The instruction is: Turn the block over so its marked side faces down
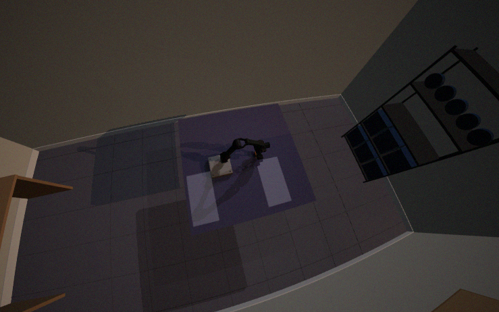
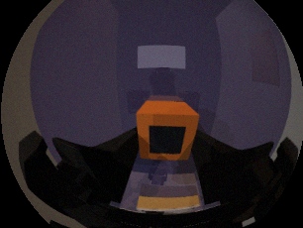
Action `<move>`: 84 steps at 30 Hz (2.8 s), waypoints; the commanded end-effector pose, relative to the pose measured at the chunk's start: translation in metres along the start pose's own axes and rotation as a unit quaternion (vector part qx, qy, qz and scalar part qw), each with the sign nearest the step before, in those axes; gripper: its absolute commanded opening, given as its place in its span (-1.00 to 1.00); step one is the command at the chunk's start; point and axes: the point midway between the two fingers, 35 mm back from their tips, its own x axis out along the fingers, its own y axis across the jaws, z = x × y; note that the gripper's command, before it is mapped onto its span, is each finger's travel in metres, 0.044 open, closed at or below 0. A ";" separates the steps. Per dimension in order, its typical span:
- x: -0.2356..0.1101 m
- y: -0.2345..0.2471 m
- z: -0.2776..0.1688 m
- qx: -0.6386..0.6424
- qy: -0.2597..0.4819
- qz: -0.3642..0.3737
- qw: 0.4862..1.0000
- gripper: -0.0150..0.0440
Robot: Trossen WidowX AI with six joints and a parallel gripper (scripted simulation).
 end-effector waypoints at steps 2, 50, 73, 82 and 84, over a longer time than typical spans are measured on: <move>-0.018 0.000 0.001 0.001 -0.001 0.000 1.000 -0.43; -0.019 0.000 -0.002 0.001 -0.267 0.000 0.964 -0.49; 0.013 0.000 0.005 0.001 -0.427 0.001 0.904 -0.49; 0.011 0.000 -0.005 0.001 -0.486 0.000 0.874 -0.49; 0.010 0.000 -0.007 0.000 -0.494 -0.001 0.869 -0.49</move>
